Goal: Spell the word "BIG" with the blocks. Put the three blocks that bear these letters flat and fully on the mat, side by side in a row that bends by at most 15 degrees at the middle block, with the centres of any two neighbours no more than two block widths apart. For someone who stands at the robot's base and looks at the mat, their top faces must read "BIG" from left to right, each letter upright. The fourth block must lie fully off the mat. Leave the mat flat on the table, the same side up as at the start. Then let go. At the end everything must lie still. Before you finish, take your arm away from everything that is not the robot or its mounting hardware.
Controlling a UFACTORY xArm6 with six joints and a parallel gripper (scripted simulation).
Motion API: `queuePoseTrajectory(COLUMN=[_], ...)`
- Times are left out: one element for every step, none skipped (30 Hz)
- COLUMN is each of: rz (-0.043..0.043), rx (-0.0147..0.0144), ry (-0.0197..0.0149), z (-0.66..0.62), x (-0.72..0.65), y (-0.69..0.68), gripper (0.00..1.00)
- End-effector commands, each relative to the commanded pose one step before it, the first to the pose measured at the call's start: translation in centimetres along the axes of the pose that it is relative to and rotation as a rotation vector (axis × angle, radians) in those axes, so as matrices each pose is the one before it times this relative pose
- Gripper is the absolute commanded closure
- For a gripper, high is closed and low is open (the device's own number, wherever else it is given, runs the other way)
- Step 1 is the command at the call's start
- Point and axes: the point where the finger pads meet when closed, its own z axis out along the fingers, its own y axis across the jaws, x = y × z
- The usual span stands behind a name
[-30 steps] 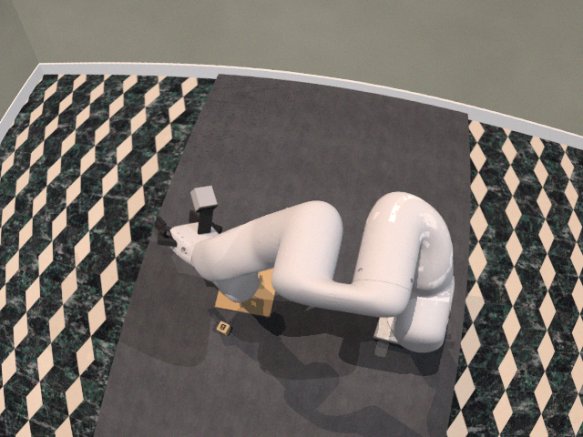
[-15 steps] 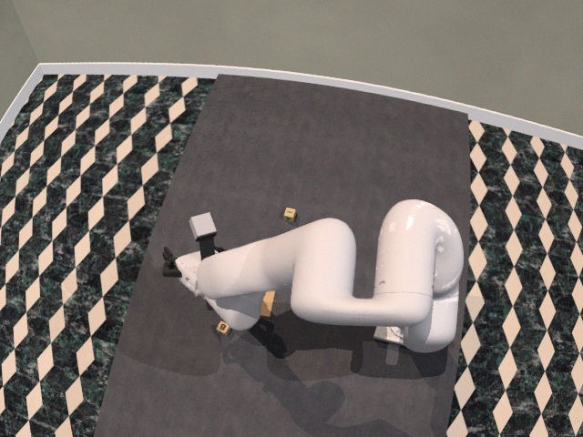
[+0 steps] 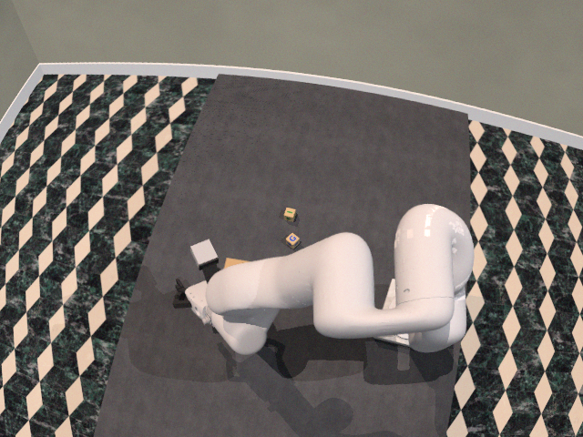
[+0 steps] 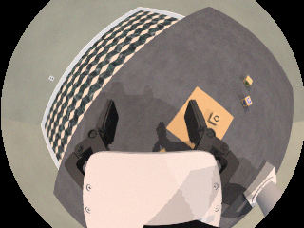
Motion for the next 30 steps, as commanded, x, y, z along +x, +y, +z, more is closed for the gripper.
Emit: queuePoseTrajectory(rz=[-0.06144, -0.02034, 0.00000, 0.00000, 0.00000, -0.01819, -0.01598, -0.01377, -0.01157, -0.00945, -0.00743, -0.00556, -0.00389, -0.00246, -0.00131, -0.00050, -0.00007, 0.00000, 0.00000, 0.00000, 0.00000, 0.00000, 0.00000, 0.00000, 0.00000, 0.00000, 0.00000, 0.00000, 0.00000, 0.00000], rx=[-0.03689, -0.00491, 0.00000, 0.00000, 0.00000, -0.00379, -0.00287, -0.00213, -0.00155, -0.00111, -0.00077, -0.00052, -0.00033, -0.00020, -0.00010, -0.00004, -0.00001, 0.00000, 0.00000, 0.00000, 0.00000, 0.00000, 0.00000, 0.00000, 0.00000, 0.00000, 0.00000, 0.00000, 0.00000, 0.00000], ry=[-0.06252, -0.02056, 0.00000, 0.00000, 0.00000, -0.01852, -0.01636, -0.01414, -0.01192, -0.00975, -0.00767, -0.00575, -0.00402, -0.00254, -0.00136, -0.00052, -0.00008, 0.00000, 0.00000, 0.00000, 0.00000, 0.00000, 0.00000, 0.00000, 0.00000, 0.00000, 0.00000, 0.00000, 0.00000, 0.00000], z=[-2.109, -0.564, 0.000, 0.000, 0.000, -0.490, -0.419, -0.353, -0.290, -0.233, -0.180, -0.133, -0.092, -0.058, -0.031, -0.012, -0.002, 0.000, 0.000, 0.000, 0.000, 0.000, 0.000, 0.000, 0.000, 0.000, 0.000, 0.000, 0.000, 0.000], x=[-2.122, -0.767, 0.000, 0.000, 0.000, -0.690, -0.610, -0.527, -0.445, -0.364, -0.287, -0.215, -0.151, -0.095, -0.051, -0.019, -0.003, 0.000, 0.000, 0.000, 0.000, 0.000, 0.000, 0.000, 0.000, 0.000, 0.000, 0.000, 0.000, 0.000], y=[0.061, 0.040, 0.000, 0.000, 0.000, 0.031, 0.023, 0.016, 0.011, 0.007, 0.004, 0.002, 0.001, 0.001, 0.000, 0.000, 0.000, 0.000, 0.000, 0.000, 0.000, 0.000, 0.000, 0.000, 0.000, 0.000, 0.000, 0.000, 0.000, 0.000], gripper=[0.00, 0.00, 0.00, 0.00, 0.00, 0.00, 0.00, 0.00, 0.00, 0.00, 0.00, 0.00, 0.00, 0.00, 0.00, 0.00, 0.00, 0.00, 0.00, 0.00, 0.00, 0.00, 0.00, 0.00, 0.00, 0.00, 0.00, 0.00, 0.00, 0.00])
